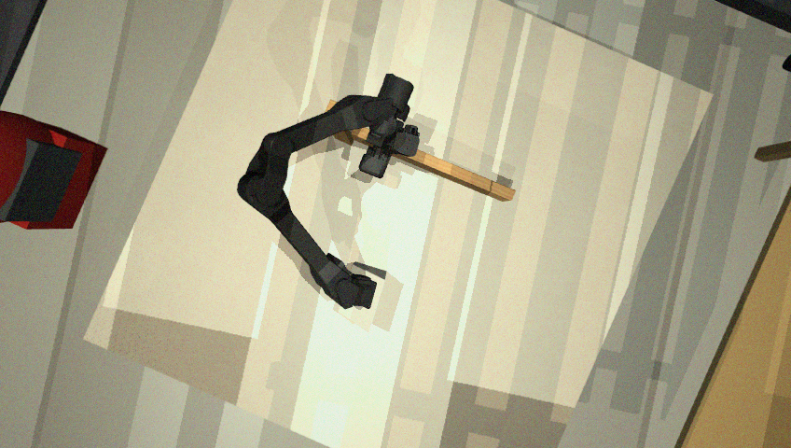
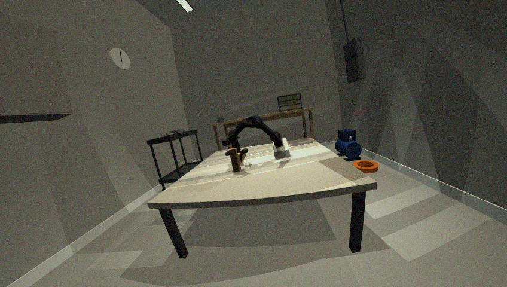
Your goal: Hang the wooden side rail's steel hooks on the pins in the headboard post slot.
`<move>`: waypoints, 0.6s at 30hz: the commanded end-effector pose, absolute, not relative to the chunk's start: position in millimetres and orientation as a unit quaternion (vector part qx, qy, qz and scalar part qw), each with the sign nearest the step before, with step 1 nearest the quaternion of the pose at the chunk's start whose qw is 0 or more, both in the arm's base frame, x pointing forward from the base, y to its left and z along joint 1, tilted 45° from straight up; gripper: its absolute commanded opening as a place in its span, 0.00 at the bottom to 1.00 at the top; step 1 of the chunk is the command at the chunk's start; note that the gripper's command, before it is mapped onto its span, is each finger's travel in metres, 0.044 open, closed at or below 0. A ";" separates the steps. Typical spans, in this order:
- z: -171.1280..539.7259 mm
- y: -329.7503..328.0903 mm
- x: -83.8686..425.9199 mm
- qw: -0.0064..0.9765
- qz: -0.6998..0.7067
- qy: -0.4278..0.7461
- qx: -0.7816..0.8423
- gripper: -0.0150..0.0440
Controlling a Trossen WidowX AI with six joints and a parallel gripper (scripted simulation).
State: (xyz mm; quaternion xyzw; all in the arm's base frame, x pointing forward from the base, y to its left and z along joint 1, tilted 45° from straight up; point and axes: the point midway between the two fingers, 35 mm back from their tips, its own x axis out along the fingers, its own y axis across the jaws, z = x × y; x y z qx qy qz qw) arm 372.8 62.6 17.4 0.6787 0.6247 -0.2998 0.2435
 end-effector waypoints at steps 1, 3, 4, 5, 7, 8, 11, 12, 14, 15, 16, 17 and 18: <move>17.4 62.5 373.0 0.244 -0.300 0.625 0.679 0.79; 22.2 57.5 373.0 0.244 -0.299 0.624 0.679 0.88; 26.3 53.2 372.9 0.244 -0.299 0.624 0.679 0.92; 31.7 47.8 372.6 0.244 -0.298 0.624 0.680 0.97; 43.6 35.9 371.3 0.244 -0.297 0.623 0.681 1.00; 45.5 34.2 371.1 0.244 -0.297 0.623 0.681 1.00; 45.5 34.2 371.1 0.244 -0.297 0.623 0.681 1.00; 45.5 34.2 371.1 0.244 -0.297 0.623 0.681 1.00; 43.7 32.5 370.8 0.244 -0.297 0.623 0.681 1.00; 41.0 29.8 370.4 0.244 -0.297 0.623 0.681 1.00; 37.0 25.8 369.8 0.244 -0.297 0.623 0.681 1.00; 31.4 20.1 368.7 0.244 -0.297 0.623 0.681 1.00; 26.1 14.9 367.5 0.244 -0.297 0.623 0.681 1.00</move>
